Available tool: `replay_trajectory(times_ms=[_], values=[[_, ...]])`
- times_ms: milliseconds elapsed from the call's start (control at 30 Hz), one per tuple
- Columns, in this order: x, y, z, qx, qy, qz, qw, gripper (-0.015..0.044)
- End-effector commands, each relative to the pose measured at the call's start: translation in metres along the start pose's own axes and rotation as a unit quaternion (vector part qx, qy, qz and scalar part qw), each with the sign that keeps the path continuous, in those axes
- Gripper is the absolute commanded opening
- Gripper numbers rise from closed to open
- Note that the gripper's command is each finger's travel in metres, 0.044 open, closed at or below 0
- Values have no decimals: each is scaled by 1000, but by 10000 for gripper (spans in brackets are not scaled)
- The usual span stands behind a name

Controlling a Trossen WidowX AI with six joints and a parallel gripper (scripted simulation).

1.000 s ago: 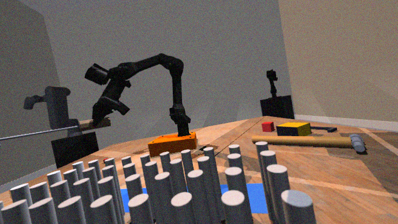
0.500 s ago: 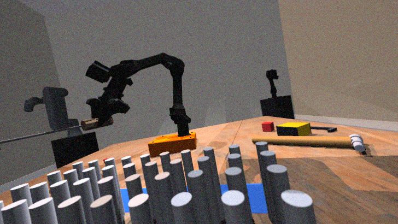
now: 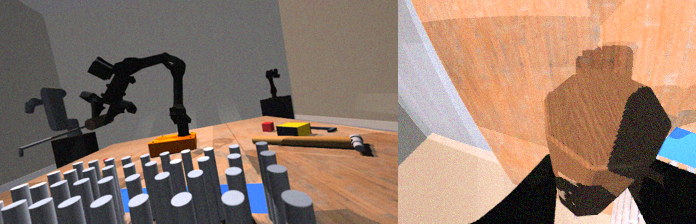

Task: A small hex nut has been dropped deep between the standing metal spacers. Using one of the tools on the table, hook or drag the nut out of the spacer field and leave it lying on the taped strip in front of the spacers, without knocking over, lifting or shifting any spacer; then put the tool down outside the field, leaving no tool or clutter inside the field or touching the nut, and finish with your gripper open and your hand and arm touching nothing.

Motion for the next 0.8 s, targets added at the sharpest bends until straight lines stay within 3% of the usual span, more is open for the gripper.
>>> replay_trajectory(times_ms=[0, 367, 767], values=[[7, -4, -2, 0, 2, -65, 998, 0], [24, -17, -7, 4, 13, -248, 969, 0], [46, -33, -12, -3, 29, -438, 899, 0]])
Point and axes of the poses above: the point midway between the two fingers, 35 mm back from their tips, its own z axis out along the fingers, its own y axis across the jaws, x = y × z, the point moved 2 cm from there along -z, back along the fingers, and after that the axes turned 15 degrees about -z, right-handed, at the moved point
